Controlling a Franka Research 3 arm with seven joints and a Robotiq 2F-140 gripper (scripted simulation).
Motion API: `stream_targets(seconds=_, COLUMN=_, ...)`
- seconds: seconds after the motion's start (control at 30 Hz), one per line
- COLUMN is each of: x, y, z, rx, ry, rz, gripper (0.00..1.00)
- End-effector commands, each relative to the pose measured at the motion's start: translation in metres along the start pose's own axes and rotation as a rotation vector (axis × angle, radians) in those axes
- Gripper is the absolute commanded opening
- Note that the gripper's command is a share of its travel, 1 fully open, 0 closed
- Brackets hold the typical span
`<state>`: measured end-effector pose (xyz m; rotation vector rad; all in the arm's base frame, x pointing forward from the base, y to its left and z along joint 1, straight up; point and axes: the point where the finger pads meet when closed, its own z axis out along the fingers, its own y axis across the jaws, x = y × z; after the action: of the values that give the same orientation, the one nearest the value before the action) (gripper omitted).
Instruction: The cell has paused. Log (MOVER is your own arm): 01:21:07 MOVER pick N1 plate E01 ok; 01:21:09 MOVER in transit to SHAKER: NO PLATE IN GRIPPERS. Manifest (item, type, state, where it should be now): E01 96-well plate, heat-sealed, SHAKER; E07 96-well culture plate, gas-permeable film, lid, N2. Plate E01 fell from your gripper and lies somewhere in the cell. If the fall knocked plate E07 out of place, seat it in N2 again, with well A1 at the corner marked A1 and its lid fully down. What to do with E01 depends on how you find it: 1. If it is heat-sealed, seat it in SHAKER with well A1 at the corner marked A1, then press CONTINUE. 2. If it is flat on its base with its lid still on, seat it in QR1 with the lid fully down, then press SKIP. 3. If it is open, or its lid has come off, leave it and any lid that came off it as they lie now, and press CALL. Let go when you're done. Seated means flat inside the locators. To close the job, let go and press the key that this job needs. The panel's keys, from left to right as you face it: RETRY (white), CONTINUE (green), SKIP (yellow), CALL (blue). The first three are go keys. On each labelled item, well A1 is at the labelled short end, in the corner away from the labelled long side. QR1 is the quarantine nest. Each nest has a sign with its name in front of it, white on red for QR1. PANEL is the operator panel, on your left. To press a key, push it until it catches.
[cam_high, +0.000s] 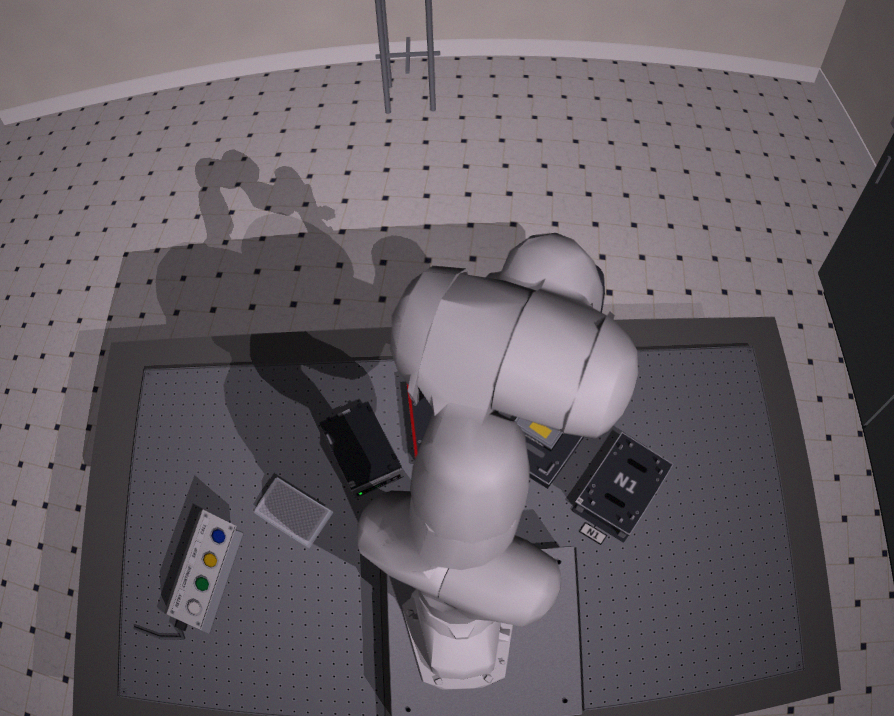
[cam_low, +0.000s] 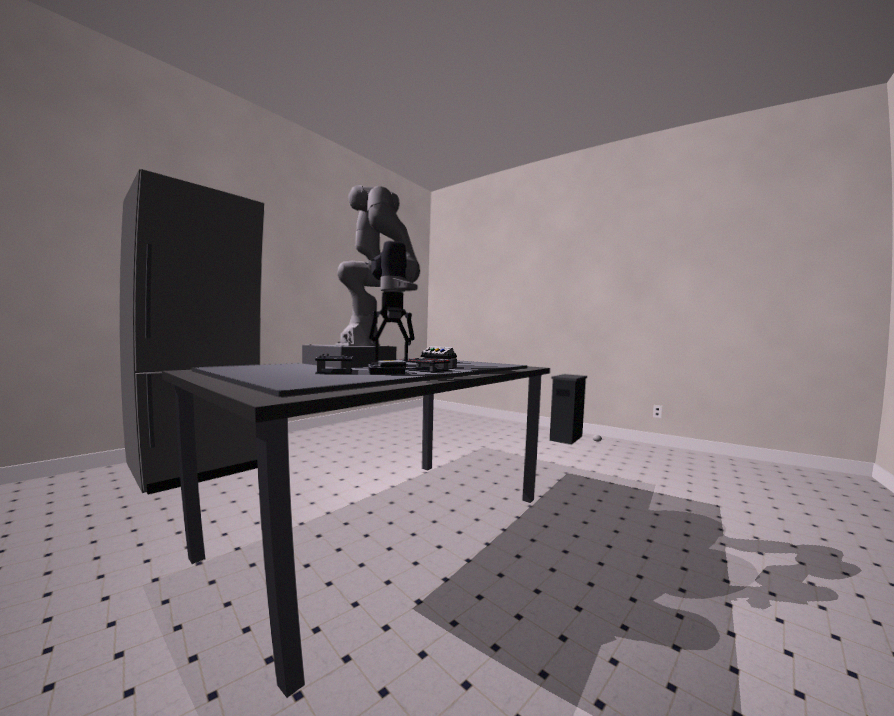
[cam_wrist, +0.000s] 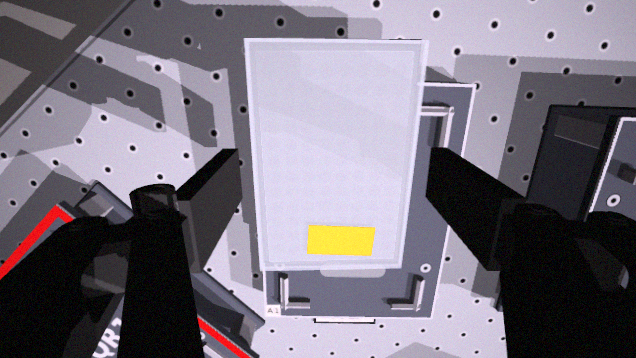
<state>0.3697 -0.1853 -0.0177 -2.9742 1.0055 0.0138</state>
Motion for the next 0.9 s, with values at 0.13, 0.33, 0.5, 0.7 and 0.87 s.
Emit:
stream_targets(seconds=0.13, x=0.0014, y=0.0000, z=0.0045, rx=-0.001, ry=0.004, rz=0.004, gripper=0.70)
stream_targets(seconds=0.33, x=0.0014, y=0.0000, z=0.0070, rx=-0.001, ry=0.004, rz=0.004, gripper=0.70)
stream_targets(seconds=0.5, x=0.0015, y=0.0000, z=0.0087, rx=-0.001, ry=0.004, rz=0.004, gripper=0.70)
stream_targets(seconds=0.7, x=0.0015, y=0.0000, z=0.0105, rx=-0.001, ry=0.004, rz=0.004, gripper=0.70)
stream_targets(seconds=0.87, x=0.0015, y=0.0000, z=0.0114, rx=-0.001, ry=0.004, rz=0.004, gripper=0.70)
